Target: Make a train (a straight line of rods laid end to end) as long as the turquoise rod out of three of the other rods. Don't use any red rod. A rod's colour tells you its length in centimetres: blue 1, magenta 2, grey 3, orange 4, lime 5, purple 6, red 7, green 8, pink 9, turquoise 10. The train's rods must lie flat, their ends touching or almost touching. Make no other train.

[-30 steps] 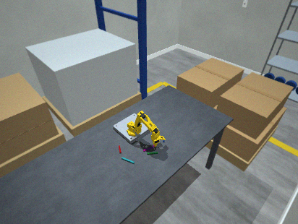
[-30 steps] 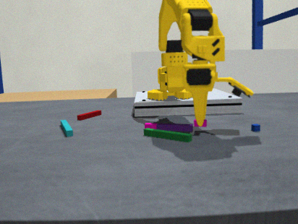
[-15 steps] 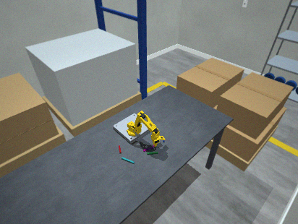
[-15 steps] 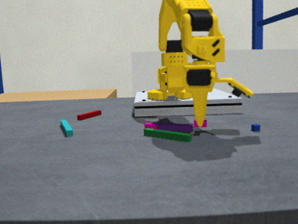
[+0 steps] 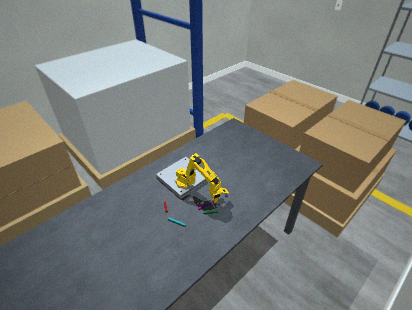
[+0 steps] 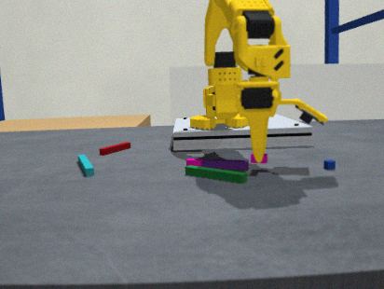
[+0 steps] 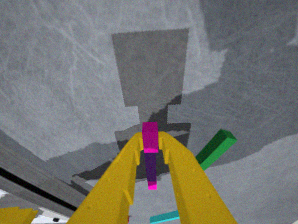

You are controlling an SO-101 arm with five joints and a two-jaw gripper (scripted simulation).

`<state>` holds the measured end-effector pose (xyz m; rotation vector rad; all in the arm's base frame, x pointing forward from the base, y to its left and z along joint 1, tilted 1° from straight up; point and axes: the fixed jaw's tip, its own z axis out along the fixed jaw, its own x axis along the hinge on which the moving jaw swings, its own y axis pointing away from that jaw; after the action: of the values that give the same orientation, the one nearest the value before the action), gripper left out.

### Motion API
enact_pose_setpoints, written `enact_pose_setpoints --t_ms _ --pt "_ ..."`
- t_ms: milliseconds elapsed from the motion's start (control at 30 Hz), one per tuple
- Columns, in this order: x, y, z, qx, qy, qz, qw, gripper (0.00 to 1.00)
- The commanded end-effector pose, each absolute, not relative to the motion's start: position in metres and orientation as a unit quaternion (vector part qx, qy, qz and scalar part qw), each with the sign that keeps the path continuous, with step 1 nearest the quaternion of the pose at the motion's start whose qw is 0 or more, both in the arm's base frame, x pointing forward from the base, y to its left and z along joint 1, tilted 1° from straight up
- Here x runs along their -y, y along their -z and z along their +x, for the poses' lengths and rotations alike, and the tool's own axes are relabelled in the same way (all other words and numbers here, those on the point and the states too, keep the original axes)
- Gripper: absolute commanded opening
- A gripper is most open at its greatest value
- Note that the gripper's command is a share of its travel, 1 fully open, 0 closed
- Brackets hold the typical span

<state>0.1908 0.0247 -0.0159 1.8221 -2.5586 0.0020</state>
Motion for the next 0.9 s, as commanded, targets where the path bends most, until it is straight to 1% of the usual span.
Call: enact_pose_setpoints --t_ms 0,867 --pt "-0.026 0.0175 0.1899 0.816 0.003 0.578 0.006 0.0" --pt "-0.0259 0.0225 0.1899 0.816 0.003 0.578 0.006 0.0"
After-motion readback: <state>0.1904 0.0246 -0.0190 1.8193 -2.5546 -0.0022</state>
